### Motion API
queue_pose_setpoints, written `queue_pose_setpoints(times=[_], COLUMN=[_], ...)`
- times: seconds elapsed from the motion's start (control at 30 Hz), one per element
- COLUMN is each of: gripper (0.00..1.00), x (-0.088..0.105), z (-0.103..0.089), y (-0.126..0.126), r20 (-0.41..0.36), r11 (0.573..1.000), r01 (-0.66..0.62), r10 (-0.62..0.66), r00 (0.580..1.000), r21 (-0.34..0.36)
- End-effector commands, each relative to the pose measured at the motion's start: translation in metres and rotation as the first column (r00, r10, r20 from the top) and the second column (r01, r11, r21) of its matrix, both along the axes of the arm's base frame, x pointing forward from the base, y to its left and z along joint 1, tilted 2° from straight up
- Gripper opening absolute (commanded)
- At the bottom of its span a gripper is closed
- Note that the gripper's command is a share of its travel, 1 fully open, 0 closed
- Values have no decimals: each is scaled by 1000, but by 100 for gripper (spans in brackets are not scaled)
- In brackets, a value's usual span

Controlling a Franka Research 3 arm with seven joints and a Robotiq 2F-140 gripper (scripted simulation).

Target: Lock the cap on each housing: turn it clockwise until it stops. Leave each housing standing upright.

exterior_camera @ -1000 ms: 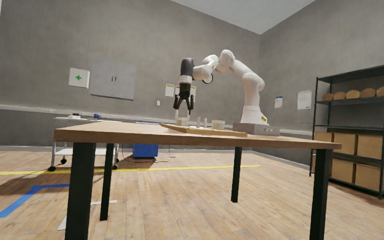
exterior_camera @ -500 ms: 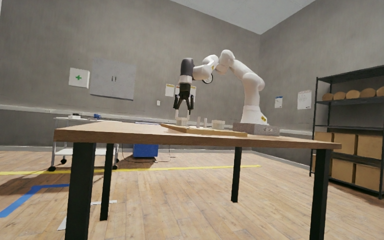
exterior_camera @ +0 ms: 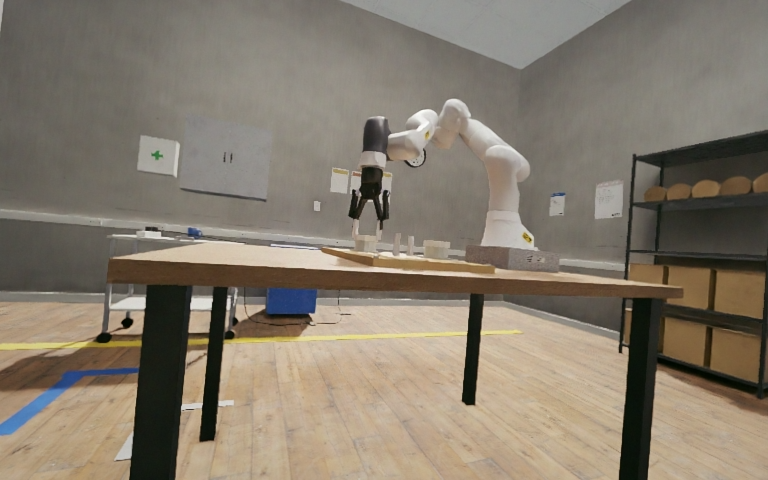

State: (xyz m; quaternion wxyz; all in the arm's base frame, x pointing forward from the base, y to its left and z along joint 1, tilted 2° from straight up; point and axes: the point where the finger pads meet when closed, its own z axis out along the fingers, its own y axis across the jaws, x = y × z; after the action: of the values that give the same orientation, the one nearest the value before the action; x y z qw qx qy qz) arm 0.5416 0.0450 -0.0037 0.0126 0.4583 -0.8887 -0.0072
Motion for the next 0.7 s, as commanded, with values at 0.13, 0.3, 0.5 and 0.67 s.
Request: queue_pose_setpoints(times=[0.13, 0.3, 0.5, 0.67], gripper=[10, 10, 10, 10], x=[-8, -10, -10, -10], z=[0, 0, 0, 0], y=[-2, -3, -3, -2], r20=[0, 0, 0, 0], r11=[1000, 1000, 1000, 1000], r01=[0, 0, 0, 0], r10=[0, 0, 0, 0], r00=[1000, 1000, 1000, 1000], r21=[-2, -2, -2, -2])
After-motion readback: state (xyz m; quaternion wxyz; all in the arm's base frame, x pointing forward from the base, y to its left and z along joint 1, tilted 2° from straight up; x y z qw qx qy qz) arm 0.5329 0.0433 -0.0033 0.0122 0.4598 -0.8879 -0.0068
